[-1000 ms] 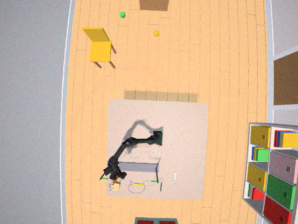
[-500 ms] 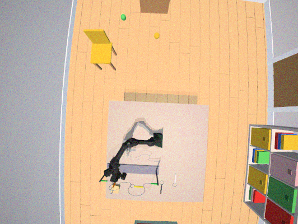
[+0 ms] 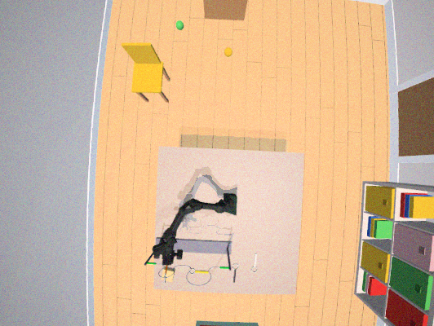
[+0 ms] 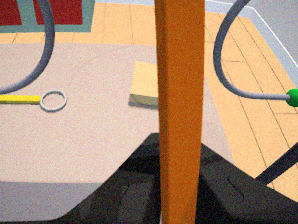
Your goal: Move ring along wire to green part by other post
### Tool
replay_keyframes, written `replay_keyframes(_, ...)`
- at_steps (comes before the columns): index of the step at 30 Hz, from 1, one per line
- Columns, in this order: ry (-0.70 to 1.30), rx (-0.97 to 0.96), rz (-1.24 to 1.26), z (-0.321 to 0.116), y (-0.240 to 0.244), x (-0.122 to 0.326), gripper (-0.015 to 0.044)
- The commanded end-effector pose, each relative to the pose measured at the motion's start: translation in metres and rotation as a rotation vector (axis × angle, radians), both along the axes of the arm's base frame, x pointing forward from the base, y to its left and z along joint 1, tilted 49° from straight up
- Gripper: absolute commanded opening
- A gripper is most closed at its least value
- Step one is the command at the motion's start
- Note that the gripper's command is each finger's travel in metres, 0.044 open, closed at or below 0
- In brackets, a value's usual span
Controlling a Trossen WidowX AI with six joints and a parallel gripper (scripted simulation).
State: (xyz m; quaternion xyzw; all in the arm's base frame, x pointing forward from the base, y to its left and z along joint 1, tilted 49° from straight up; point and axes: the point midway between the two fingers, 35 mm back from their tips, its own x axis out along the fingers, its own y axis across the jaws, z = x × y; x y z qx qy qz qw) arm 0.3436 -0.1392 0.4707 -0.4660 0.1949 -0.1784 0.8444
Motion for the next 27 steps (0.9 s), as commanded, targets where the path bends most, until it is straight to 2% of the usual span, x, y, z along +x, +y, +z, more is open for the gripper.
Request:
replay_keyframes(1, -0.002, -0.097, -0.004, 0.005, -0.002, -0.002, -0.015)
replay_keyframes(27, -0.004, -0.649, -0.018, 0.036, -0.009, -0.003, -0.015)
